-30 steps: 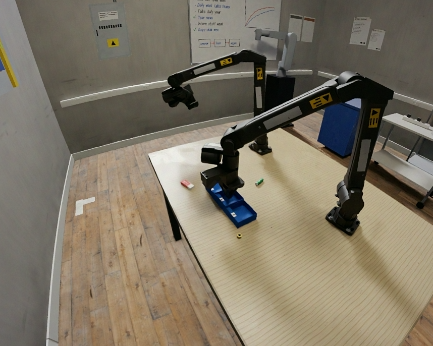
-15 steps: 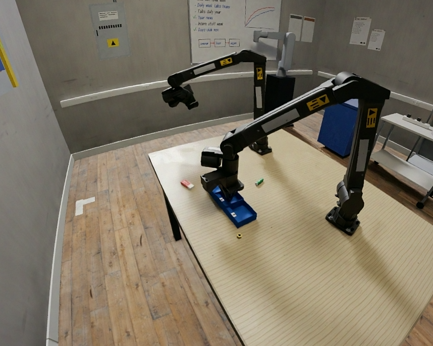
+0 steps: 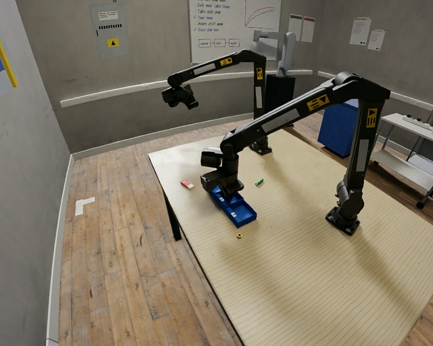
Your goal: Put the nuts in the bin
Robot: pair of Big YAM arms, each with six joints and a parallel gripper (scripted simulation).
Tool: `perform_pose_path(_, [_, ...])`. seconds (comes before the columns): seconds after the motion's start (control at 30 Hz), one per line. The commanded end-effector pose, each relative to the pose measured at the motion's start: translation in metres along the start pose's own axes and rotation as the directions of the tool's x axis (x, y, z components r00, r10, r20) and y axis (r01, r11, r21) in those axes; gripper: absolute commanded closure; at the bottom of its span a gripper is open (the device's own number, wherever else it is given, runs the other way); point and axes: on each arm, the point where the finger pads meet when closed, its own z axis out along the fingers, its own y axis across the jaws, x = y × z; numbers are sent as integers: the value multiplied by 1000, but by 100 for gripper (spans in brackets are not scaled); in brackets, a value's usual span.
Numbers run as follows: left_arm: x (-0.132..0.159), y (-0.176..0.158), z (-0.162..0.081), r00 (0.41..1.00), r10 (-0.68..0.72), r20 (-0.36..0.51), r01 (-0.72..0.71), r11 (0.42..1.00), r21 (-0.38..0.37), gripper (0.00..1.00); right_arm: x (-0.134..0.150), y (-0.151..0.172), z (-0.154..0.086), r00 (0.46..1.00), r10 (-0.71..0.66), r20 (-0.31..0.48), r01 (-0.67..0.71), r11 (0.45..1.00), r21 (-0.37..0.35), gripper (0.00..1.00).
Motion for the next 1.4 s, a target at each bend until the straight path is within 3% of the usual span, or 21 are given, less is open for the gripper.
perform_pose_path(0.0, [-8,-10,-10,1000,3,21,-3,1000,22,91,3,-5,3,1000,15,-3,-15,1000,-4,0])
perform_pose_path(0.67, [-8,-10,-10,1000,3,21,-3,1000,22,91,3,-5,3,1000,15,-3,-15,1000,-4,0])
perform_pose_path(0.73, [-12,-21,-30,999,13,44,-15,999,45,91,3,-5,3,1000,15,-3,-15,1000,-4,0])
perform_pose_path(0.93, [-12,-20,-36,999,13,41,-15,999,42,91,3,-5,3,1000,15,-3,-15,1000,-4,0])
perform_pose_path(1.03, [-11,-19,-34,999,13,34,-15,999,35,91,3,-5,3,1000,15,-3,-15,1000,-4,0])
perform_pose_path(1.07, [6,-2,-15,1000,14,-8,-14,1000,-6,91,3,-5,3,1000,15,-3,-15,1000,-4,0])
perform_pose_path(1.23, [-12,-20,-49,999,13,45,-15,999,47,91,3,-5,3,1000,15,-3,-15,1000,-4,0])
perform_pose_path(1.37, [-12,-20,-54,999,13,45,-15,999,47,91,3,-5,3,1000,15,-3,-15,1000,-4,0])
